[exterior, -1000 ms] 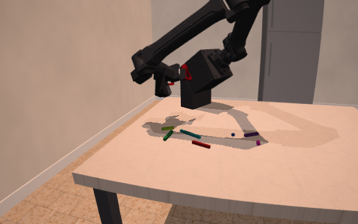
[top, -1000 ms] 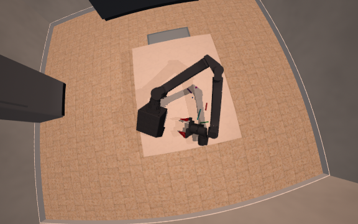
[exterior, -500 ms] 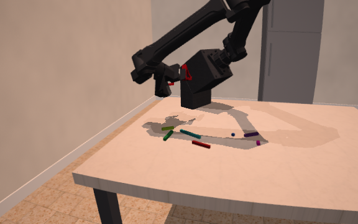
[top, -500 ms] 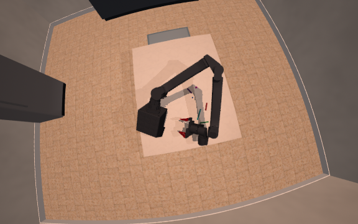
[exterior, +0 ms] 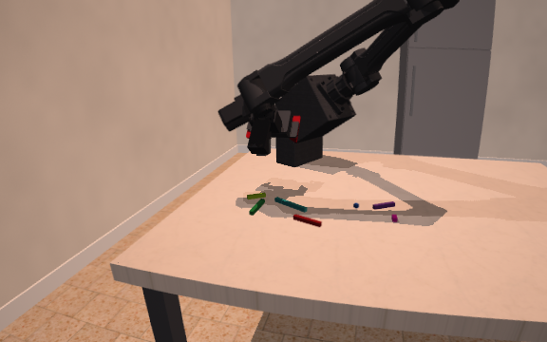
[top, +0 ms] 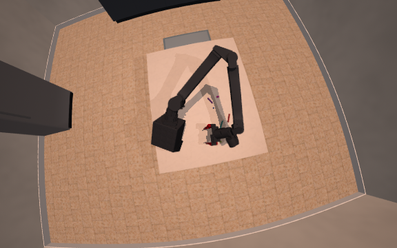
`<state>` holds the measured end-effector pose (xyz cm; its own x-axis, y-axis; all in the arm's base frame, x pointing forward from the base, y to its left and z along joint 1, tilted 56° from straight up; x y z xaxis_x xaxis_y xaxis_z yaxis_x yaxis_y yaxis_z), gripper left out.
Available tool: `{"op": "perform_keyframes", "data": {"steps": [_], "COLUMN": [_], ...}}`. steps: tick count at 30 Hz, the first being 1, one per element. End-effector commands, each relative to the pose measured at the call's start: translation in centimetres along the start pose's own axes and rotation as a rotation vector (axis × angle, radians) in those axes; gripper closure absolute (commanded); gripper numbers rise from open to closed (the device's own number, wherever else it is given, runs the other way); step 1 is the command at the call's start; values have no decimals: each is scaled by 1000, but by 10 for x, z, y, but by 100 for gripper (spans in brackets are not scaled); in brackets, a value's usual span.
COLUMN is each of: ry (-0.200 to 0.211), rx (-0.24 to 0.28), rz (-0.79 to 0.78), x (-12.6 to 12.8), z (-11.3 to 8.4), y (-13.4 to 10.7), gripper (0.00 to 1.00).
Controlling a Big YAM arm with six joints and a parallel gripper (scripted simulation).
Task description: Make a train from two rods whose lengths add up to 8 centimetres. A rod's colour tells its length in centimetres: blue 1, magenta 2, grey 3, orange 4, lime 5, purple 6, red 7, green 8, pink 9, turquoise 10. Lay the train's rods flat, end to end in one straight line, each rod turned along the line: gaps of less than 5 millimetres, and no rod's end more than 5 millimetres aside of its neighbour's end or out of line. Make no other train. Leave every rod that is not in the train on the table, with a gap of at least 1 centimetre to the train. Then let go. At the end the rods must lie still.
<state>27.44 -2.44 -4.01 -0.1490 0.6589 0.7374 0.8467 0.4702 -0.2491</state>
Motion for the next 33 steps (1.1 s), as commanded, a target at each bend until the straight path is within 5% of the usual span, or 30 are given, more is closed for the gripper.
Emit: {"op": "perform_keyframes", "data": {"steps": [1, 4, 6, 7, 8, 9, 10, 13, 15, 17, 18, 23, 28, 33], "ry": [-69, -135, -135, -158, -158, -173, -173, -177, -177, -152, -152, -32, 51, 61], "rx": [-54, -180, -180, -249, -249, -318, -318, -453, -453, -572, -572, -763, -825, -822], "rz": [71, 95, 95, 101, 101, 104, 104, 96, 96, 75, 75, -5, -58, -36], "x": [14, 34, 34, 46, 46, 59, 59, 87, 87, 116, 116, 179, 210, 206], "z": [3, 1, 1, 0, 0, -2, -2, -4, -4, -6, -6, -7, -5, -2], "y": [8, 23, 23, 30, 30, 37, 37, 47, 47, 54, 54, 55, 48, 48], "gripper": [0, 0, 0, 0, 0, 0, 0, 0, 0, 0, 0, 0, 0, 0]}}
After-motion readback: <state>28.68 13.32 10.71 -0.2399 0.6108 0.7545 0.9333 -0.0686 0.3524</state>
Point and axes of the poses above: the point where the finger pads meet when closed, its own z axis out along the fingers, its own x axis across the jaws, y = z × x, the point moved 4 cm from there along -z, back along the fingers, and after that the axes turned 8 degrees about z, right-handed, at the moved point
